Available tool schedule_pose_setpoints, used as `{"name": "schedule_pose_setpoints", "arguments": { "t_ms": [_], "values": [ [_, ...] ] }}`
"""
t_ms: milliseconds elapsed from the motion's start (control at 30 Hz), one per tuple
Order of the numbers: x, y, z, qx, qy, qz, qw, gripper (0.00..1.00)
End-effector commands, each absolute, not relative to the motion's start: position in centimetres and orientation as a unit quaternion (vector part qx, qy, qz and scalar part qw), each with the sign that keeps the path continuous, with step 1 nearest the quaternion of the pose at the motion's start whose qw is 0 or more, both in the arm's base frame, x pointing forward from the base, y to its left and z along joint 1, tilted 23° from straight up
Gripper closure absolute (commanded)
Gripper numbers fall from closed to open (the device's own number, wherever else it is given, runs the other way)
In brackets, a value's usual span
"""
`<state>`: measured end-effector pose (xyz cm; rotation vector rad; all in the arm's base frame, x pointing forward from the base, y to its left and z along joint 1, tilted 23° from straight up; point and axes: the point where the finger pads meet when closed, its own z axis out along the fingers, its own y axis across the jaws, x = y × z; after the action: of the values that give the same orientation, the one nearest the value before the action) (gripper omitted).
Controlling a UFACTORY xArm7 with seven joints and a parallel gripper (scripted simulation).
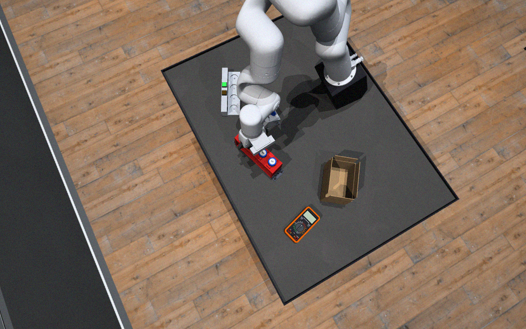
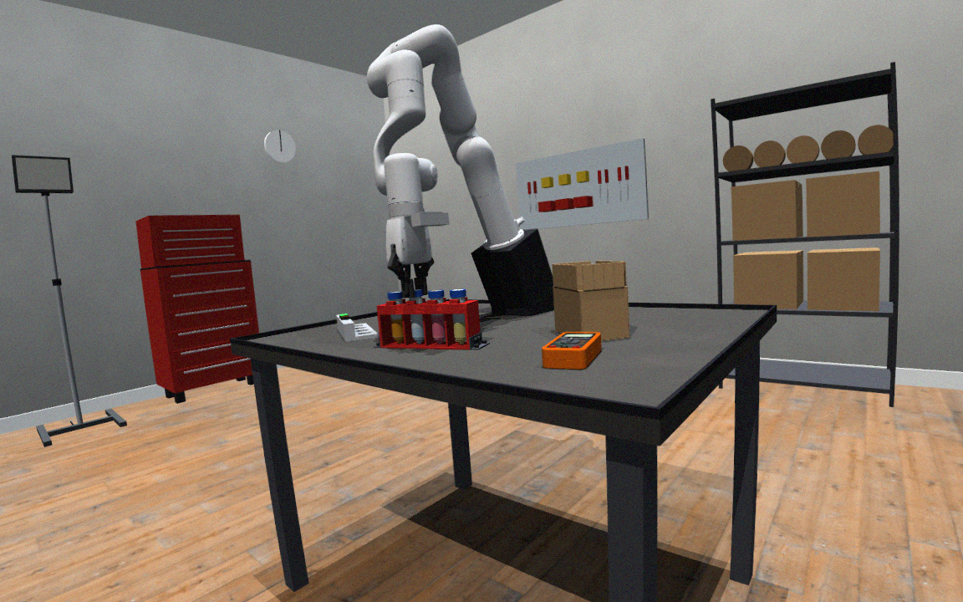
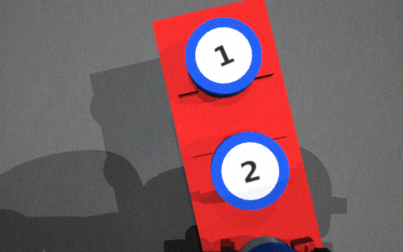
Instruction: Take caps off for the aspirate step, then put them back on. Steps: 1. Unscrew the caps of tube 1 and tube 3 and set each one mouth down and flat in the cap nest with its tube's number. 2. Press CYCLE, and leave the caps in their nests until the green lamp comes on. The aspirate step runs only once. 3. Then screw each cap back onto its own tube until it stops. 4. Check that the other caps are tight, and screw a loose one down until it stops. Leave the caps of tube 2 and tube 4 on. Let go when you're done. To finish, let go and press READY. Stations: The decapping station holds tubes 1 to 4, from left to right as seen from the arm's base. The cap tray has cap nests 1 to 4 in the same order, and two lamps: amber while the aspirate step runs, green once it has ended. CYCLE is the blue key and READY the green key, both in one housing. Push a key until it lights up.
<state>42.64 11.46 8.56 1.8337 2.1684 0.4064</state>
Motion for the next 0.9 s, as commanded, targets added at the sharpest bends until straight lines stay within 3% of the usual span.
{"name": "schedule_pose_setpoints", "arguments": {
  "t_ms": [0, 200, 233, 633, 867],
  "values": [
    [42.71, 11.54, 8.59, 0.674, 0.710, 0.147, 0.141, 1.00],
    [42.71, 11.54, 8.59, 0.692, 0.692, 0.151, 0.137, 1.00],
    [42.71, 11.54, 8.59, 0.692, 0.692, 0.151, 0.137, 0.54],
    [42.71, 11.54, 8.59, 0.692, 0.692, 0.151, 0.137, 0.54],
    [42.68, 11.54, 8.66, 0.589, 0.782, 0.130, 0.157, 0.54]
  ]
}}
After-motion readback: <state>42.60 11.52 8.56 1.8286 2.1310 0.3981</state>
